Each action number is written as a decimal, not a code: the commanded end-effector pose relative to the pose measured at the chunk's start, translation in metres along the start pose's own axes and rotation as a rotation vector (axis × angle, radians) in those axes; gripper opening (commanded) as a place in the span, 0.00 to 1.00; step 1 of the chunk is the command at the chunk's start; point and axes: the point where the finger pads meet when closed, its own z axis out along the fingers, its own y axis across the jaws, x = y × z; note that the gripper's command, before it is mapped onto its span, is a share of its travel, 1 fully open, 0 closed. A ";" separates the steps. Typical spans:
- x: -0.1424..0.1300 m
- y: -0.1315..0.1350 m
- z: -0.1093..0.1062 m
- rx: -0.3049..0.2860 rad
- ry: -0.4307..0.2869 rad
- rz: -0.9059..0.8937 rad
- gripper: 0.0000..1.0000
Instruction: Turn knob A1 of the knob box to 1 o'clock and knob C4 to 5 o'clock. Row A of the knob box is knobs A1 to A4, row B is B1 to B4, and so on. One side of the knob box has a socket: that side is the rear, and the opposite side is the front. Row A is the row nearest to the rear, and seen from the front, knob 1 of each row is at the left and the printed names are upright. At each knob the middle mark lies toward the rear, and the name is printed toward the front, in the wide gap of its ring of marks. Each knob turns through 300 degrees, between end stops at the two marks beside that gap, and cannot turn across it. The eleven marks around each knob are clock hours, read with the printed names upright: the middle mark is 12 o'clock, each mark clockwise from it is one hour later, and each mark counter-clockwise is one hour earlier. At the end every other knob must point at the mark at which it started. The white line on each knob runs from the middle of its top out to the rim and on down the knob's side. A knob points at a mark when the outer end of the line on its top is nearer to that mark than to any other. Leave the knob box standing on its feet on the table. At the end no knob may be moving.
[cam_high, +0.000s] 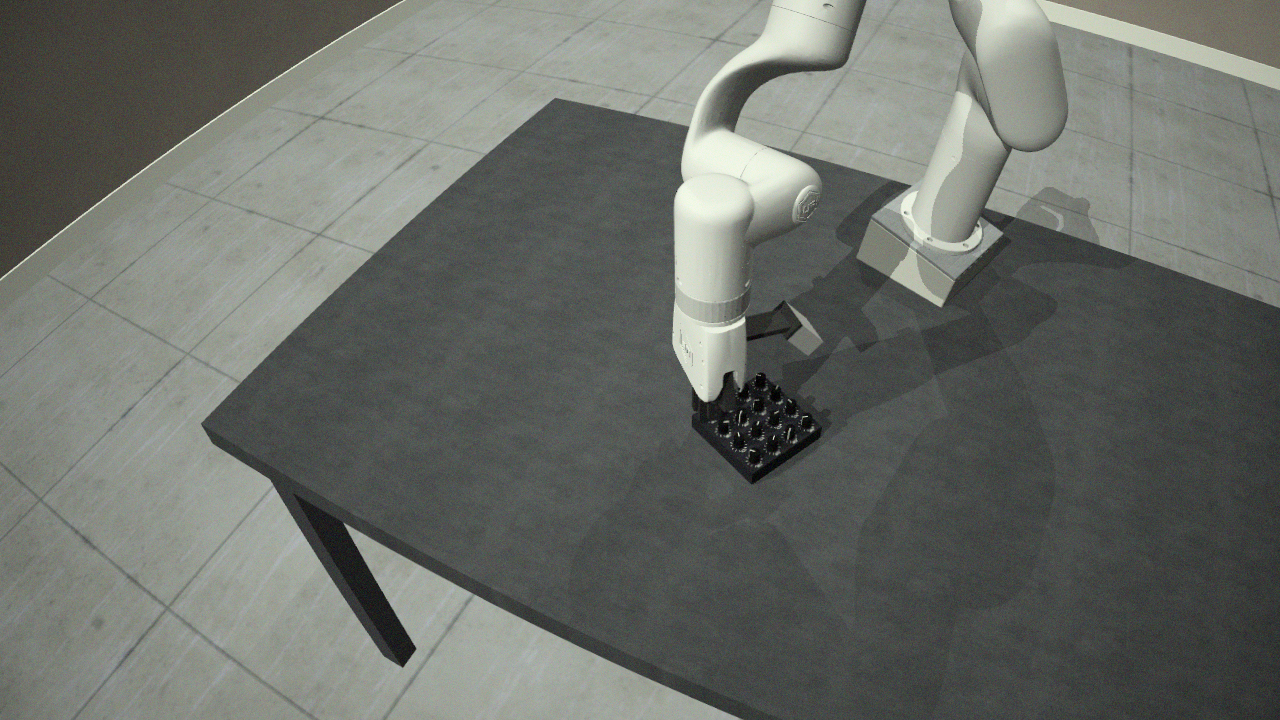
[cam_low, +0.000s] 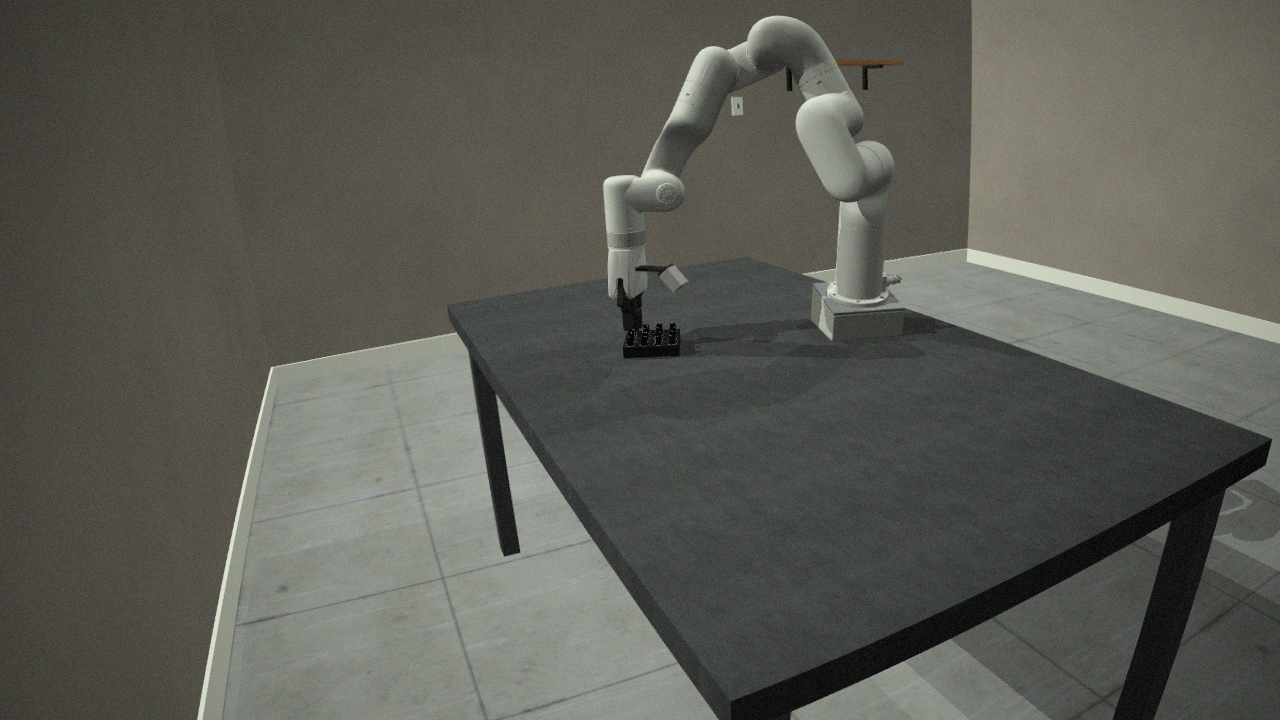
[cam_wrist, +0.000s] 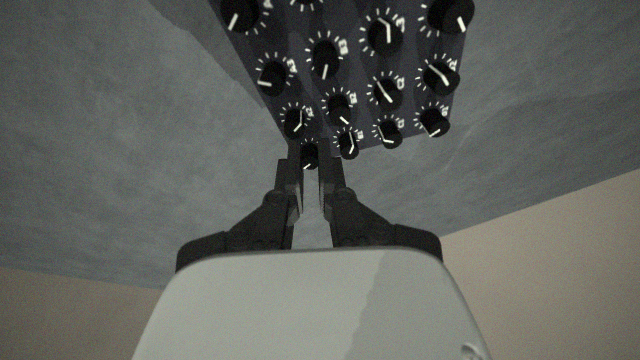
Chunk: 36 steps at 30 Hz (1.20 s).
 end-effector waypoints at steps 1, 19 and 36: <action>-0.002 0.000 -0.001 0.000 -0.004 0.000 0.08; -0.002 0.000 -0.001 0.000 -0.004 0.000 0.08; -0.002 0.000 -0.001 -0.001 -0.004 0.105 0.08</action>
